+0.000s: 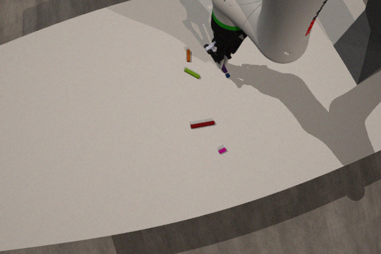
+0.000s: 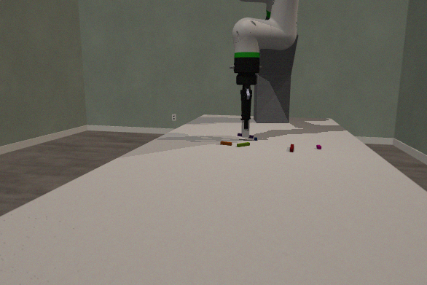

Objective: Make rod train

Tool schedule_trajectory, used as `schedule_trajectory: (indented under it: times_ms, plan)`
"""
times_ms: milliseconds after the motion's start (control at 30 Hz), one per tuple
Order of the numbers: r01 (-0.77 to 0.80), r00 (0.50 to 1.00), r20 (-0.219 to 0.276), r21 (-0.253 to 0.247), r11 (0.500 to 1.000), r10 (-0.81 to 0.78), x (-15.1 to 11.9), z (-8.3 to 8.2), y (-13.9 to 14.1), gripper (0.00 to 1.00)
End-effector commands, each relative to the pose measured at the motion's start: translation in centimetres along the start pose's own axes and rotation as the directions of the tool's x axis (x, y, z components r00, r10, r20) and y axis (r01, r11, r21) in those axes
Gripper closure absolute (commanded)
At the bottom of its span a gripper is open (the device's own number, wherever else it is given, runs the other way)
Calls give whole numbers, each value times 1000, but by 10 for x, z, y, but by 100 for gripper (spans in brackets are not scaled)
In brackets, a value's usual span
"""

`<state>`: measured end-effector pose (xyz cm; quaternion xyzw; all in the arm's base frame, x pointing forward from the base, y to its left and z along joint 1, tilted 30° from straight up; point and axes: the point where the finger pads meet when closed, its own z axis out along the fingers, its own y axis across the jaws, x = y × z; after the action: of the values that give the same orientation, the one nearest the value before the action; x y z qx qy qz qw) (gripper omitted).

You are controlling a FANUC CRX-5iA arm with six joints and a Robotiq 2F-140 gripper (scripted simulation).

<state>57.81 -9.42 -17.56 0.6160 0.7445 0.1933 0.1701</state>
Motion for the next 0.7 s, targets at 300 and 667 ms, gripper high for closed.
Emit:
schedule_trajectory:
  times_ms: [300,667]
  plan:
    - [-1,1000,0,0,1000,1,2,0,-2,97]
    - [-1,1000,0,0,1000,1,3,0,-2,97]
